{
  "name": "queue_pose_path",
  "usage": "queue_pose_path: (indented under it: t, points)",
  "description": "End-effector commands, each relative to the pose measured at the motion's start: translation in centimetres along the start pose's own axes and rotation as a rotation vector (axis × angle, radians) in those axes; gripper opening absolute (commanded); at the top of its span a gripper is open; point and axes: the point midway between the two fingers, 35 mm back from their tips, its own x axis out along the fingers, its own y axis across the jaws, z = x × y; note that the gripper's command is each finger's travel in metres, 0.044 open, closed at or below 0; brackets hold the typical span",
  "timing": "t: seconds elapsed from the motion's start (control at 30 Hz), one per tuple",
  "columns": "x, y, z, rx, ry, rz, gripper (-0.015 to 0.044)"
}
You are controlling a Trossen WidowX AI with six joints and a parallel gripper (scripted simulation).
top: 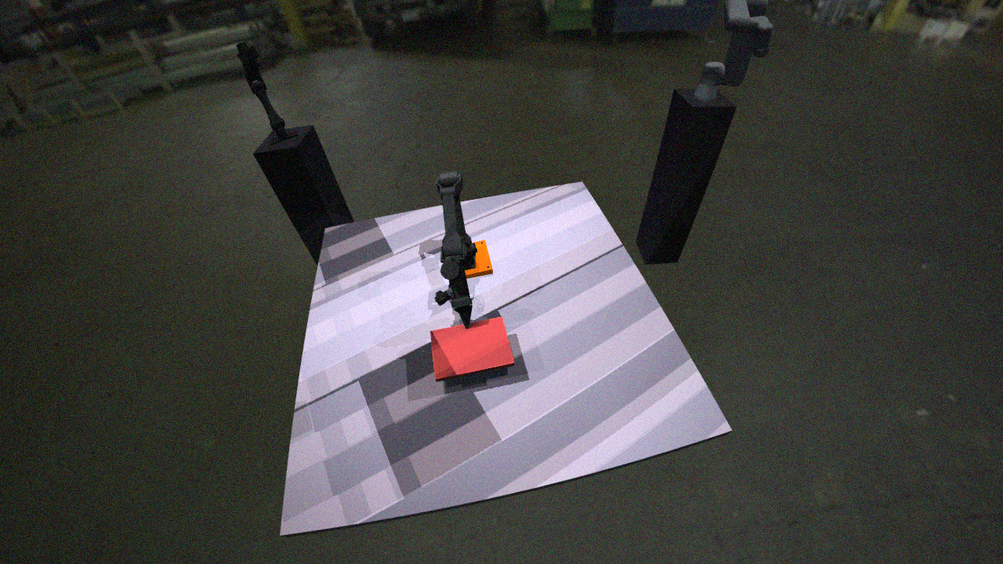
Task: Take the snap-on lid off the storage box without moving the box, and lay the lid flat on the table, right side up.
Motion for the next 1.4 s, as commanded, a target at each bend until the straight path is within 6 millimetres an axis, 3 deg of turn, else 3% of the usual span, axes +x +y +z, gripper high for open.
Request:
queue_pose_path:
  t: [0.0, 1.37]
  points:
    - [-0.09, 0.09, 0.0, 0.0, 0.0, 0.0, 0.0]
    - [-0.74, 0.63, -0.03, 0.0, 0.0, 0.0, 0.0]
